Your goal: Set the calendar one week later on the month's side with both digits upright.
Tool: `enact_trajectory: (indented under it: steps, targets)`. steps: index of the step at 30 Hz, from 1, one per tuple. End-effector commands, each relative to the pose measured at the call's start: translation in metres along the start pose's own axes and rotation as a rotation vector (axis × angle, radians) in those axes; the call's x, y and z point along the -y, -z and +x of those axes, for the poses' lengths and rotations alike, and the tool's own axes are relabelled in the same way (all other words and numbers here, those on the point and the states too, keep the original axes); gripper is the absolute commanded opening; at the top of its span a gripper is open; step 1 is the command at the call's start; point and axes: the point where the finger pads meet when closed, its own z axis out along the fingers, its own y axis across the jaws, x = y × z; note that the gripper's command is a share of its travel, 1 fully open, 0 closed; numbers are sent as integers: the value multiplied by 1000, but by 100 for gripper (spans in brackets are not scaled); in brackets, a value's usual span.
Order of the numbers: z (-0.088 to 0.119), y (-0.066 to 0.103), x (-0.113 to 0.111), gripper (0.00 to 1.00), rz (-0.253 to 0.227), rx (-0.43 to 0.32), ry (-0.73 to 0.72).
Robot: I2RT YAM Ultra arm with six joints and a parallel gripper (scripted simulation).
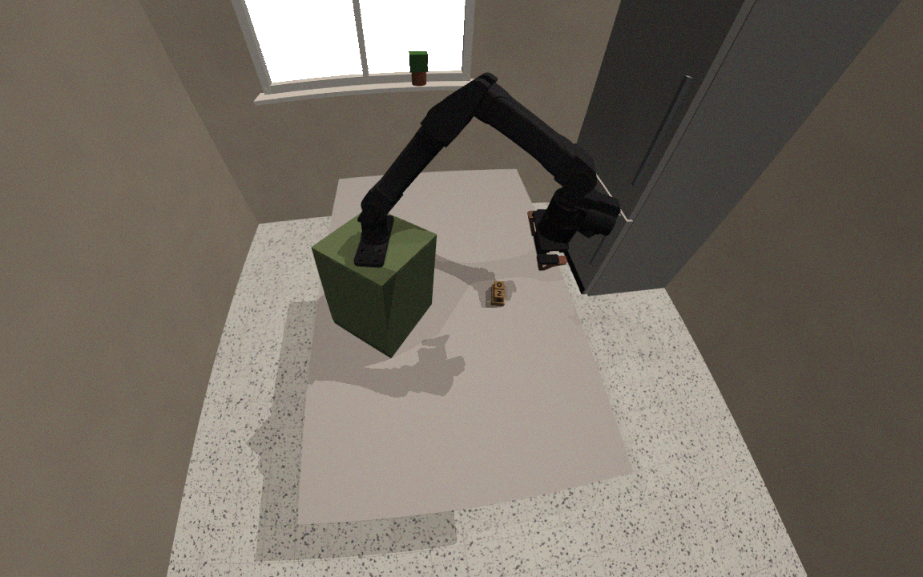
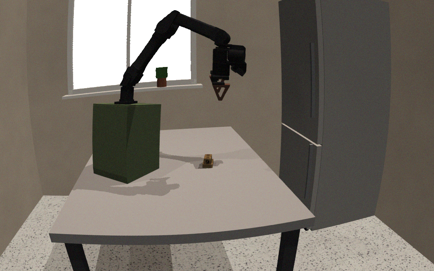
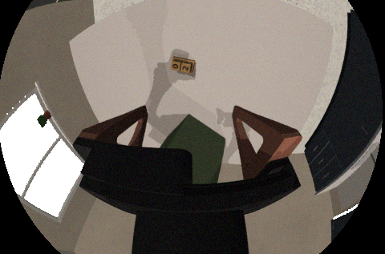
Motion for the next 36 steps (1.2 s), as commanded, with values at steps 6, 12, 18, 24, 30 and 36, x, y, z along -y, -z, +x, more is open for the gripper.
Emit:
enact_trajectory:
  steps: [6,12,18,24,30,36]
  targets:
    - [-2,4,0,100,4,12,3]
    - [-2,4,0,100,4,12,3]
    - [-4,8,-1,100,8,24,6]
    - [-4,-40,-8,100,58,12,-33]
    - [19,-139,-31,100,166,24,-120]
    - [30,-160,-37,100,191,34,-142]
